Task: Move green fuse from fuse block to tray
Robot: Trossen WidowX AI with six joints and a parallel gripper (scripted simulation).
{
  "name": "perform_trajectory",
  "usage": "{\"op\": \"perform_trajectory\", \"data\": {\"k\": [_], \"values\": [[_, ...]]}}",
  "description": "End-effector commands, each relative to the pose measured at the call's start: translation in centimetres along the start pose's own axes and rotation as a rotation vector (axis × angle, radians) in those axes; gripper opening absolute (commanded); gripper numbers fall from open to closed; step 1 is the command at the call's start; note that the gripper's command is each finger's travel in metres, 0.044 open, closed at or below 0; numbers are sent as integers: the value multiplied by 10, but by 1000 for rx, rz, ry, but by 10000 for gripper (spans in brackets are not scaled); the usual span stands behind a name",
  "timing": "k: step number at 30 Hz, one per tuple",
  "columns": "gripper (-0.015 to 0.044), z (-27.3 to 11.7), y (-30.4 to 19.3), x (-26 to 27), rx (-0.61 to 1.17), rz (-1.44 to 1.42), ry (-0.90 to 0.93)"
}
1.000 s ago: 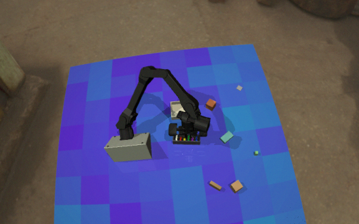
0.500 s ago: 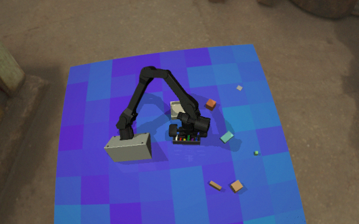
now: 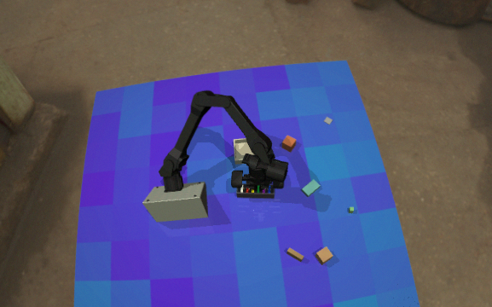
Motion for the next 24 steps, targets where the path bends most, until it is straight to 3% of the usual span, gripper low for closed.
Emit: {"op": "perform_trajectory", "data": {"k": [1,24], "values": [[0,0,0,0,0,0,0],[0,-11,0,-1,0,1,0]]}}
Point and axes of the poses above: the point midway between the two fingers, 35 mm back from their tips, its own z axis out along the fingers, its own x axis across the jaws, y = z × x, the point moved 9 cm from there along -z, back along the fingers, and after that the axes turned 5 degrees about -z, right-handed, at the moved point
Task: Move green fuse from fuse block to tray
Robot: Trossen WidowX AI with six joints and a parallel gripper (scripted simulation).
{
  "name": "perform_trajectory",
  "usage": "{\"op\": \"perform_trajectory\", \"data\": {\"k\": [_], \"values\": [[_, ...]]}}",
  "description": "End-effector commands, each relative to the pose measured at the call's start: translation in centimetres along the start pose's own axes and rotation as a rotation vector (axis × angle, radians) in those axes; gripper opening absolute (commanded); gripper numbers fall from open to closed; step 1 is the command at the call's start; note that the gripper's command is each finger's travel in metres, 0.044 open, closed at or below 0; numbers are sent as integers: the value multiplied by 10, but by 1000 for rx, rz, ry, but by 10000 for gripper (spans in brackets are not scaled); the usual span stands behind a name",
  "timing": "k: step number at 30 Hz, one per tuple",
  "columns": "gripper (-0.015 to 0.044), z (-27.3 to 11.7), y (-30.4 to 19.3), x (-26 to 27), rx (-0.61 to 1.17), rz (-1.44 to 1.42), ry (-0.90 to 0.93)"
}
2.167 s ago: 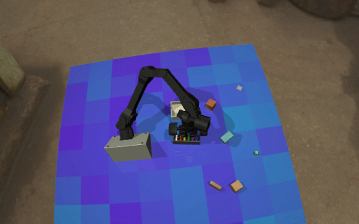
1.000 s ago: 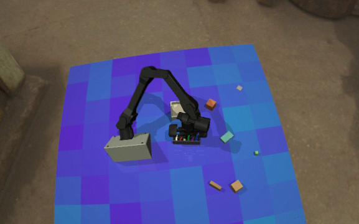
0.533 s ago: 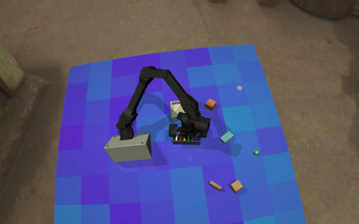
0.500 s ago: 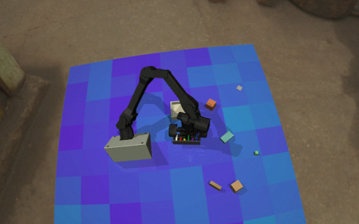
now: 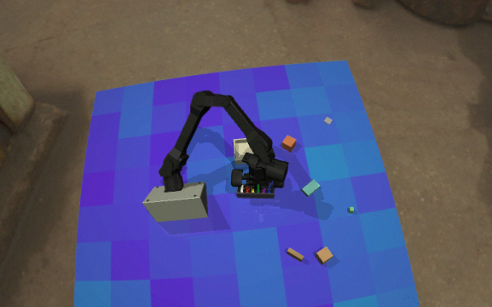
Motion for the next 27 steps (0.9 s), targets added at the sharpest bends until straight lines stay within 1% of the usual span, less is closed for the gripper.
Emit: {"op": "perform_trajectory", "data": {"k": [1,27], "values": [[0,-3,0,0,4,-5,-2],[0,-16,0,0,3,-4,-2]]}}
Point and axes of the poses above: the point midway between the two fingers, 35 mm back from their tips, its own z axis out along the fingers, its own x axis across the jaws, y = z × x, the point moved 9 cm from there along -z, back along the fingers, and after that the axes turned 5 degrees about -z, right-handed, at the moved point
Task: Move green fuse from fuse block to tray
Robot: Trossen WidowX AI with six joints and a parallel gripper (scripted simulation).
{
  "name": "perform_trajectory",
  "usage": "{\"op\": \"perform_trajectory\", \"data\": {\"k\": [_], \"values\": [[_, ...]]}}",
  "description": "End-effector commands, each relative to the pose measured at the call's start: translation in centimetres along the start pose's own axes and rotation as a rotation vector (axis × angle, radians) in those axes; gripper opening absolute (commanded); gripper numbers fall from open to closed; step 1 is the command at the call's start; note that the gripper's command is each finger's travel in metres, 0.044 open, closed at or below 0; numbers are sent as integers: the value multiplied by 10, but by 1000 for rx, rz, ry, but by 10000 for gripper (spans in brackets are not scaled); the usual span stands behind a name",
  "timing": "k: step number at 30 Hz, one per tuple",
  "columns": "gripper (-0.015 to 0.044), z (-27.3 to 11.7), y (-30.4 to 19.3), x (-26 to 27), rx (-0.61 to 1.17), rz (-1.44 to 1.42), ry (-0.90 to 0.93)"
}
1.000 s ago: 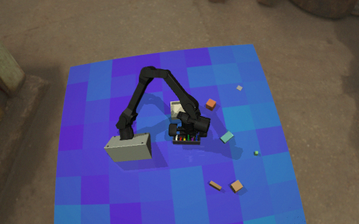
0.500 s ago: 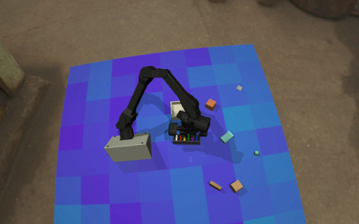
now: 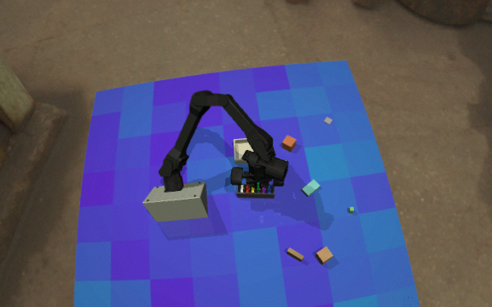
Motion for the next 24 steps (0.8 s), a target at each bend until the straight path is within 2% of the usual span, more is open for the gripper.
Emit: {"op": "perform_trajectory", "data": {"k": [1,24], "values": [[0,-3,0,0,5,-6,0],[0,-14,0,0,3,-4,0]]}}
Point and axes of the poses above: the point midway between the two fingers, 35 mm back from their tips, its own z axis out along the fingers, its own x axis across the jaws, y = z × x, the point moved 9 cm from there along -z, back along the fingers, and after that the axes turned 5 degrees about -z, right-handed, at the moved point
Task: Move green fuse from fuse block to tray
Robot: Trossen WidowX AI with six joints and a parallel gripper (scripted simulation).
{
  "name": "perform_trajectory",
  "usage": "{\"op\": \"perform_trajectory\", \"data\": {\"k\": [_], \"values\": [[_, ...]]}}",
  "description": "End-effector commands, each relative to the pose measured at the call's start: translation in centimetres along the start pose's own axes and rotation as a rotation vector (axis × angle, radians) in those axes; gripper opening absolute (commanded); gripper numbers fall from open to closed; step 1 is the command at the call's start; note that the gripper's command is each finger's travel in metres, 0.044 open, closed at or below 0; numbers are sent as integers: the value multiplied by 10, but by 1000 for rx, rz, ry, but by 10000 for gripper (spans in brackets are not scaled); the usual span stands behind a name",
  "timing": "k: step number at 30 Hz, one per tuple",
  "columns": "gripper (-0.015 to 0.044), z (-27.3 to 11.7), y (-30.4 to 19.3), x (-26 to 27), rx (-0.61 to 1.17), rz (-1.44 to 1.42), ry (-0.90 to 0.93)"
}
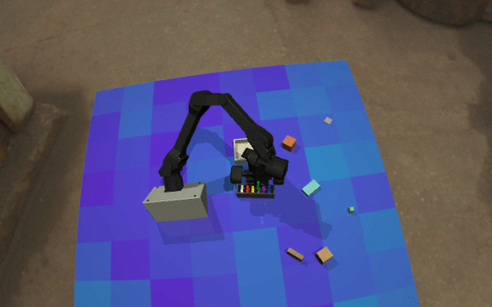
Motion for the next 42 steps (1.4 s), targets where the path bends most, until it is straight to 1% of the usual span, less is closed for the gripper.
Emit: {"op": "perform_trajectory", "data": {"k": [1,23,33,42], "values": [[0,-3,0,0,5,-5,0],[0,-27,2,0,5,-5,0],[0,-28,71,-4,19,-1,-3],[0,-28,137,6,14,-2,-4]]}}
Point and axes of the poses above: the point midway between the two fingers, 35 mm back from their tips, its own z axis out along the fingers, its own x axis across the jaws, y = z × x, the point moved 9 cm from there along -z, back along the fingers, and after that the axes turned 5 degrees about -z, right-handed, at the moved point
